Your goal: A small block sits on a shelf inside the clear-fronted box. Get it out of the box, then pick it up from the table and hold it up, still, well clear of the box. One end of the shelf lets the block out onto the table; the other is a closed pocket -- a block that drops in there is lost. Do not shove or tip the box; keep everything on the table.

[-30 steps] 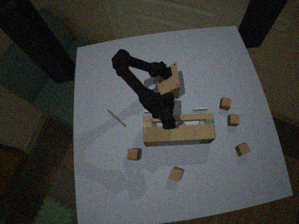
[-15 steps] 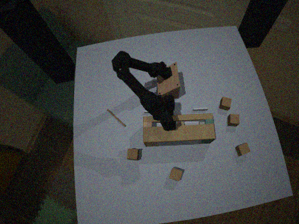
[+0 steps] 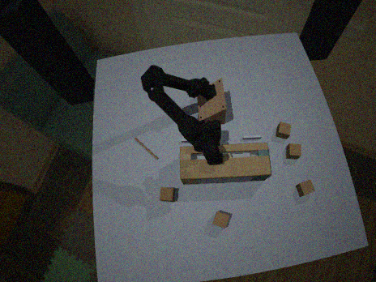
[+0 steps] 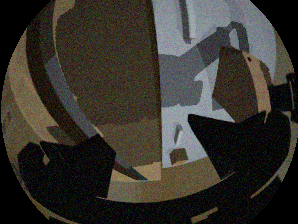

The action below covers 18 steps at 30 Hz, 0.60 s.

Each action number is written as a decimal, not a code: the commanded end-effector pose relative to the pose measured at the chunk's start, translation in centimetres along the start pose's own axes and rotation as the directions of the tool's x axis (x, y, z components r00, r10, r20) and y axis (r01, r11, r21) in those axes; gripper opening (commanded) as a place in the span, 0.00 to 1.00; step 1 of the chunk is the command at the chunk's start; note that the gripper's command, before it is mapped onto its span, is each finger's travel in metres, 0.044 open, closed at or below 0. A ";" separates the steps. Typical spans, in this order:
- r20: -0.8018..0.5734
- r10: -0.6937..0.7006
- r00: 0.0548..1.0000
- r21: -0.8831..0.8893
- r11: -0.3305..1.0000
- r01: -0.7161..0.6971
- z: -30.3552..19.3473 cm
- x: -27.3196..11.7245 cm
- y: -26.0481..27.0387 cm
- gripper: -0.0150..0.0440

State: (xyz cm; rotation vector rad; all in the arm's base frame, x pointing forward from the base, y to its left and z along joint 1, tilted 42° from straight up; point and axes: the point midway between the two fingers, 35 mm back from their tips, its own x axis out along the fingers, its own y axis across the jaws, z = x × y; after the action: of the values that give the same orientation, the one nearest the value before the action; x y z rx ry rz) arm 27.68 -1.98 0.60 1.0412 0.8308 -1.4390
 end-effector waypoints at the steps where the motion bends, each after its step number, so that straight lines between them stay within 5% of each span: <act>1: 0.001 -0.008 1.000 -0.005 1.000 0.008 -1.1 0.6 -0.1 0.93; 18: -0.001 -0.008 1.000 -0.005 1.000 0.008 -4.5 1.8 -0.2 0.93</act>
State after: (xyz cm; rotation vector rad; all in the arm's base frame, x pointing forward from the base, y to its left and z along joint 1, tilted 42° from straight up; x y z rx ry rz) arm 28.17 0.92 -1.97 1.0393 0.8316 -1.4374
